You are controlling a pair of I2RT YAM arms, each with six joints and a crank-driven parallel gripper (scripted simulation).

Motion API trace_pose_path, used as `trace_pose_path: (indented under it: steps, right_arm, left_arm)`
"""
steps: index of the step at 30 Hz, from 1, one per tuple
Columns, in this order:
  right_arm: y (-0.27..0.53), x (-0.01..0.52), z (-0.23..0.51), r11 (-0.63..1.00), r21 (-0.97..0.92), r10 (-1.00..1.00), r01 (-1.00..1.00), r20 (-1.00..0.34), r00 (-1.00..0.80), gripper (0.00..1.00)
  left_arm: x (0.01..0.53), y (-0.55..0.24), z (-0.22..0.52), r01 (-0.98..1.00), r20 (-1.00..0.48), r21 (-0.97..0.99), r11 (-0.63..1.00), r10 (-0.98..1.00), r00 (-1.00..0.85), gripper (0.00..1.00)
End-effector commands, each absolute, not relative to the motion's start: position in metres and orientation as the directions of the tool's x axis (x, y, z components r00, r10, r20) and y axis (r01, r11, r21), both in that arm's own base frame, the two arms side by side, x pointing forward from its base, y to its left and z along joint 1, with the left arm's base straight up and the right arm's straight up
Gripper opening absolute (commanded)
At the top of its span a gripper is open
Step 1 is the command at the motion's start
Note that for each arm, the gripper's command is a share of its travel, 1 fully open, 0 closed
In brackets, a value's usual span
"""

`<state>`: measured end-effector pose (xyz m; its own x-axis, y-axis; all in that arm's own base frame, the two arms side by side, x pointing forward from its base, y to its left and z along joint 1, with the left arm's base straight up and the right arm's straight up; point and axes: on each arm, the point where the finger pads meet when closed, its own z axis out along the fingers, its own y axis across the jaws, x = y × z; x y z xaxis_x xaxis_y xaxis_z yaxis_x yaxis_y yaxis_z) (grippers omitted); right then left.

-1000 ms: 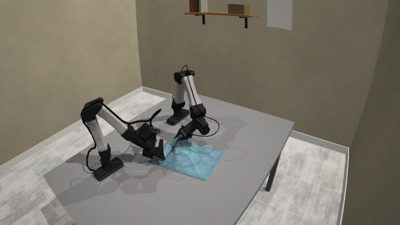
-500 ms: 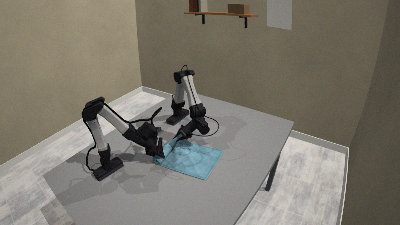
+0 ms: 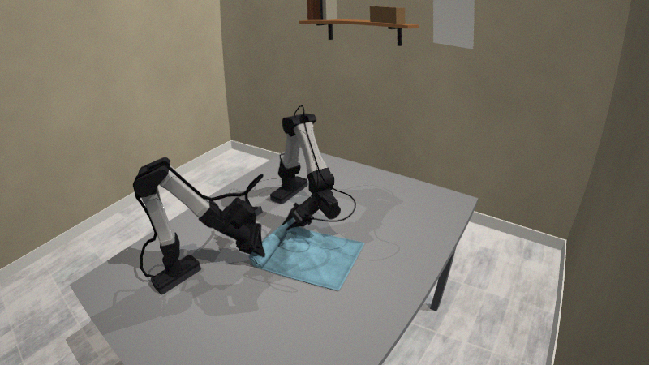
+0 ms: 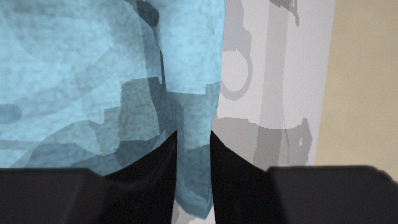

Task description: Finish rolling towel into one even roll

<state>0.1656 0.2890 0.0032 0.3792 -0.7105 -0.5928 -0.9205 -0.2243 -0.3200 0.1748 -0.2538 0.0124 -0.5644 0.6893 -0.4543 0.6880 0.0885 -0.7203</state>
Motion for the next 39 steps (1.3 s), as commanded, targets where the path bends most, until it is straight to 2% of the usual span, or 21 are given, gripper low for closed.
trace_pose_path:
  steps: [1,4,26,38,39]
  right_arm:
    - [0.299,0.171,0.01,-0.212,-0.342,-0.697,-0.916,-0.604,0.387,0.32]
    - [0.299,0.171,0.01,-0.212,-0.342,-0.697,-0.916,-0.604,0.387,0.29]
    - [0.299,0.171,0.01,-0.212,-0.342,-0.697,-0.916,-0.604,0.387,0.23]
    - [0.299,0.171,0.01,-0.212,-0.342,-0.697,-0.916,-0.604,0.387,0.23]
    - [0.299,0.171,0.01,-0.212,-0.342,-0.697,-0.916,-0.604,0.387,0.23]
  left_arm:
    - [0.177,-0.251,0.002,0.701,-0.45,-0.707,0.093,0.706,-0.547,0.23]
    - [0.177,-0.251,0.002,0.701,-0.45,-0.707,0.093,0.706,-0.547,0.23]
    - [0.177,-0.251,0.002,0.701,-0.45,-0.707,0.093,0.706,-0.547,0.23]
    - [0.177,-0.251,0.013,0.701,-0.45,-0.707,0.093,0.706,-0.547,0.73]
    - [0.177,-0.251,0.013,0.701,-0.45,-0.707,0.093,0.706,-0.547,0.73]
